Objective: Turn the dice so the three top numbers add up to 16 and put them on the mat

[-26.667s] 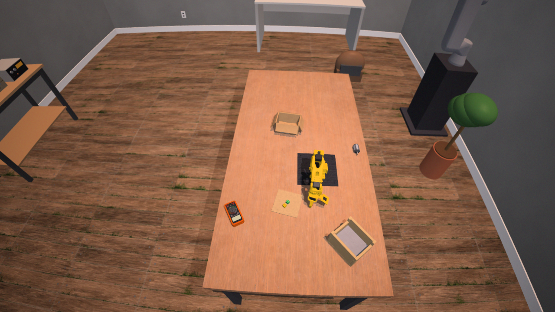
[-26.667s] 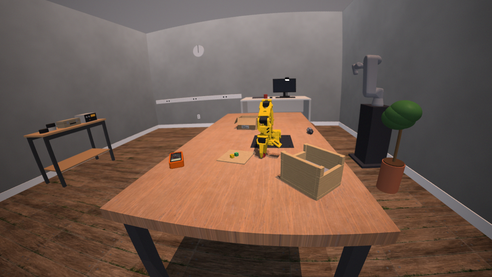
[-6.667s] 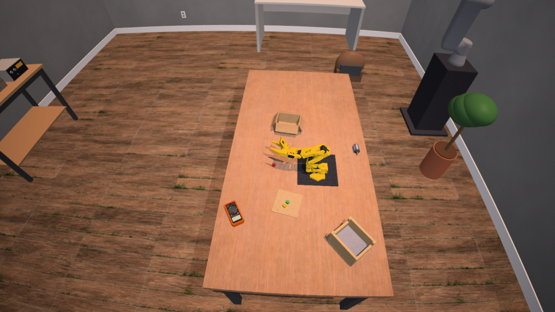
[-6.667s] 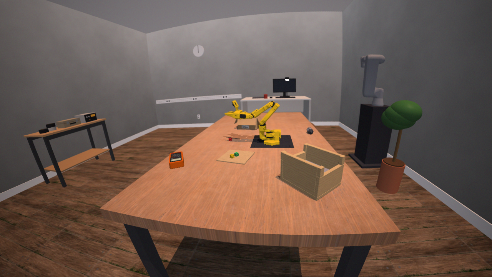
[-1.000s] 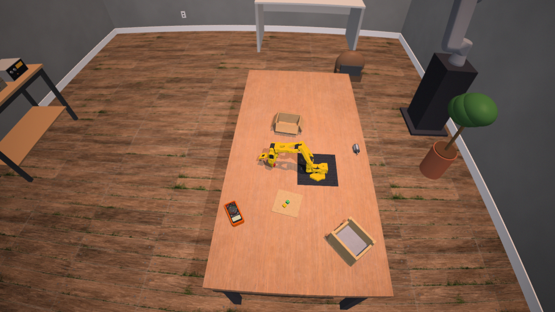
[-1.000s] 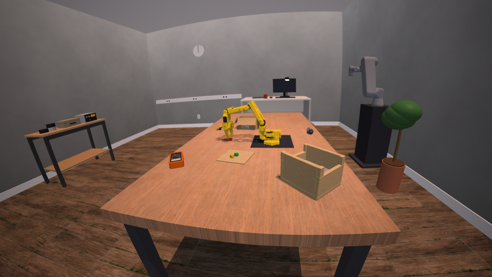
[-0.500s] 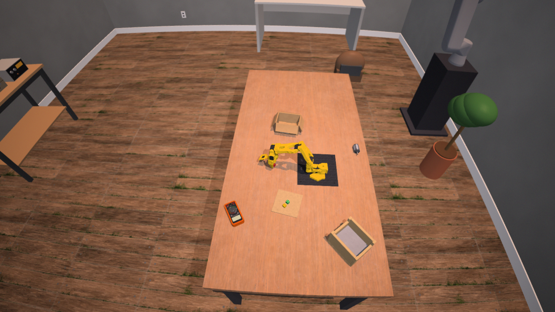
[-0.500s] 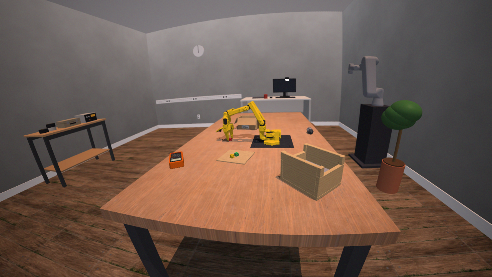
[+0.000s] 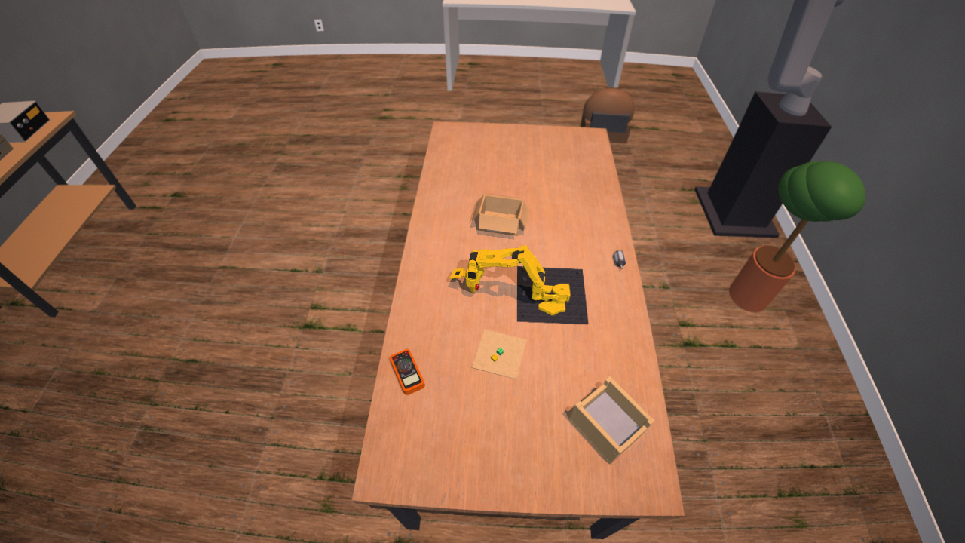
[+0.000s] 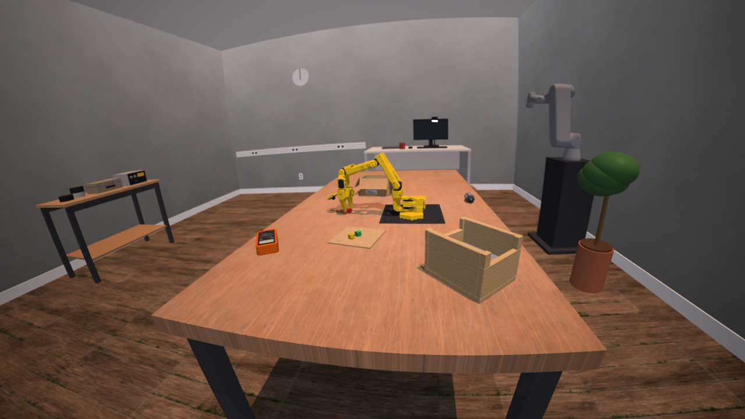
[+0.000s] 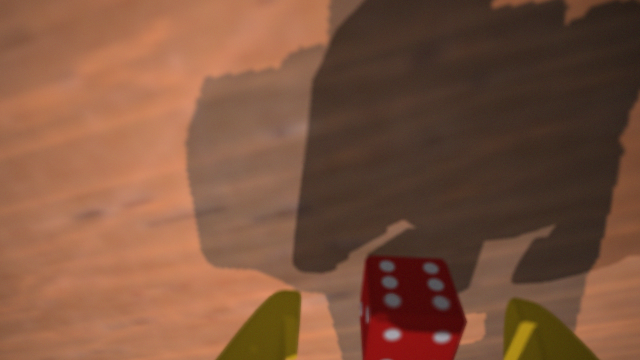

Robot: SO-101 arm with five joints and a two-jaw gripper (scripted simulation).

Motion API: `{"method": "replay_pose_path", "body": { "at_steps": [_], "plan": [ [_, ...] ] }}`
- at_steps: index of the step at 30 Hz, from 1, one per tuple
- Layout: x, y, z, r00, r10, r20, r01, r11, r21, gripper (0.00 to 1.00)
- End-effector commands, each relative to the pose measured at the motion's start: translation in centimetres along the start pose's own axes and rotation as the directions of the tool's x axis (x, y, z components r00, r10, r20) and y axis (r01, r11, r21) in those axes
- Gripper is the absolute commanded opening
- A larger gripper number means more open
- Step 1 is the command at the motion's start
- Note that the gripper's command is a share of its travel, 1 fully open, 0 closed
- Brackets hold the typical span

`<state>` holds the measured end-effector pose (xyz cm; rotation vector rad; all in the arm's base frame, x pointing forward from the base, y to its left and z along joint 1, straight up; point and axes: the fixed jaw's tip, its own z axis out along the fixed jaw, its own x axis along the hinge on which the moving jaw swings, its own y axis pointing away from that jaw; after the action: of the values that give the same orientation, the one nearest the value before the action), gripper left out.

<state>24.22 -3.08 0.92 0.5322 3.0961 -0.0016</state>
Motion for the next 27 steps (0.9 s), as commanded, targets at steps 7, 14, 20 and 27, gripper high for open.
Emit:
{"method": "replay_pose_path", "body": {
  "at_steps": [7,14,20,27],
  "plan": [
    [0.48,-0.17,0.69,1.0,0.0,-0.03,0.0,1.0,0.004,0.21],
    [0.47,-0.47,0.69,1.0,0.0,-0.03,0.0,1.0,0.004,0.16],
    [0.47,-0.73,0.69,1.0,0.0,-0.03,0.0,1.0,0.004,0.11],
    [0.48,-0.89,0.69,1.0,0.0,-0.03,0.0,1.0,0.003,0.08]
  ]
}}
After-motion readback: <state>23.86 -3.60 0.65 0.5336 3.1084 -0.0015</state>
